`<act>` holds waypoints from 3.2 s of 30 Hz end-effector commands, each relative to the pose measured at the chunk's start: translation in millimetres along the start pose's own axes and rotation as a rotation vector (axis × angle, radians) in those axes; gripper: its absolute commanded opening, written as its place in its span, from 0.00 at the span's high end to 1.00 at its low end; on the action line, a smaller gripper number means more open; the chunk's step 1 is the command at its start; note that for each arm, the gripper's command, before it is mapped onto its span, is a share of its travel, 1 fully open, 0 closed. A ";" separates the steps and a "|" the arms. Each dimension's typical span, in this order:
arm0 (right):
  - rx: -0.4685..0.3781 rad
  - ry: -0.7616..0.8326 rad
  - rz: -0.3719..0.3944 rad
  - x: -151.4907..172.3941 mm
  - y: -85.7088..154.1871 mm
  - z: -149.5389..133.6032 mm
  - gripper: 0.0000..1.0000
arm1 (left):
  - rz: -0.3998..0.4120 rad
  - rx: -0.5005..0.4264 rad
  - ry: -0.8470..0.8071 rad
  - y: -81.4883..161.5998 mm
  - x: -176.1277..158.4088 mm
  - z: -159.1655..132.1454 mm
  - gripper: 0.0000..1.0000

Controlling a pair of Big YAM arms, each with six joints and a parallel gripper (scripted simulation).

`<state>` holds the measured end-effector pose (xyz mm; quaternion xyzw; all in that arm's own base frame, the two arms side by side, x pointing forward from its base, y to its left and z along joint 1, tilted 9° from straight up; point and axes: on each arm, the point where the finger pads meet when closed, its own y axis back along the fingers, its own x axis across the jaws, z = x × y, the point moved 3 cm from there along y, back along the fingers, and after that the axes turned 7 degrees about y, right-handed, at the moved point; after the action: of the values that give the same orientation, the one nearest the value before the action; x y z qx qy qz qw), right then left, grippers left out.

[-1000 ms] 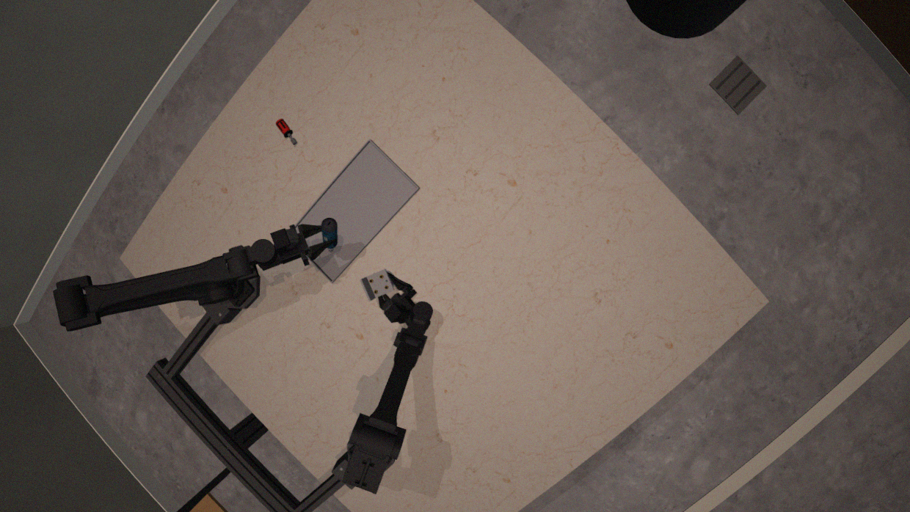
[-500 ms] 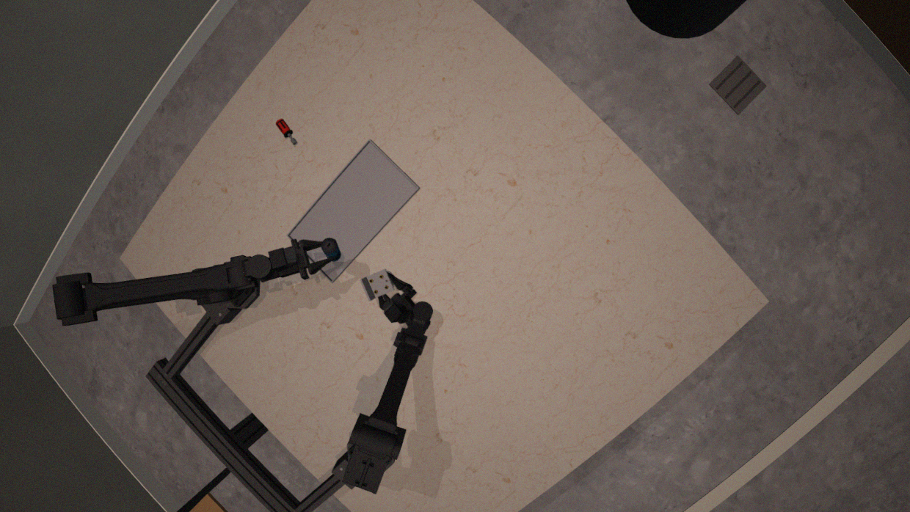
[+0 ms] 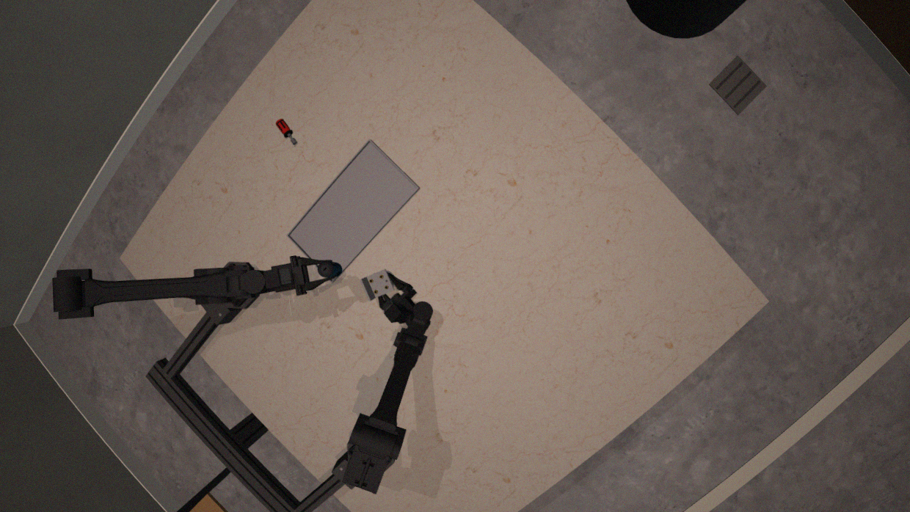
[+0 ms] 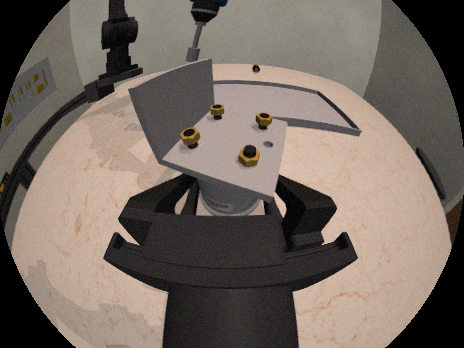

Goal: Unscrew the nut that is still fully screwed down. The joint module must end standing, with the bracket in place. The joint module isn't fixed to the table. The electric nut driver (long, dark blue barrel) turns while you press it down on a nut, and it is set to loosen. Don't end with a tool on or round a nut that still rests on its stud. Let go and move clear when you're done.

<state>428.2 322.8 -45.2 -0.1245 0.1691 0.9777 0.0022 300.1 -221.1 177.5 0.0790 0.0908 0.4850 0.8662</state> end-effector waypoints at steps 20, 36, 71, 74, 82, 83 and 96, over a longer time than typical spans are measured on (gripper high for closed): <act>-0.010 0.022 -0.010 -7.2 -1.5 6.5 0.41 | -0.178 -0.216 -0.099 34.5 -62.4 25.7 0.58; -0.010 0.022 -0.010 -7.2 -1.5 6.5 0.41 | -0.238 -0.330 -0.123 46.6 -86.3 49.0 0.58; -0.010 0.022 -0.010 -7.2 -1.5 6.5 0.41 | -0.238 -0.344 -0.124 36.2 -90.3 54.6 0.58; -0.010 0.022 -0.010 -7.2 -1.5 6.5 0.41 | -0.243 -0.343 -0.125 33.0 -92.8 54.9 0.58; -0.010 0.022 -0.010 -7.2 -1.5 6.5 0.41 | -0.247 -0.342 -0.126 27.5 -95.7 55.6 0.58; -0.010 0.022 -0.010 -7.2 -1.5 6.5 0.41 | -0.247 -0.342 -0.126 27.5 -95.7 55.6 0.58; -0.010 0.022 -0.010 -7.2 -1.5 6.5 0.41 | -0.238 -0.342 -0.126 12.0 -96.2 58.6 0.58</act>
<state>428.2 322.8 -45.2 -0.1245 0.1691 0.9777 0.0022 235.1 -280.9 201.7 0.0040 -0.0157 0.3784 0.9255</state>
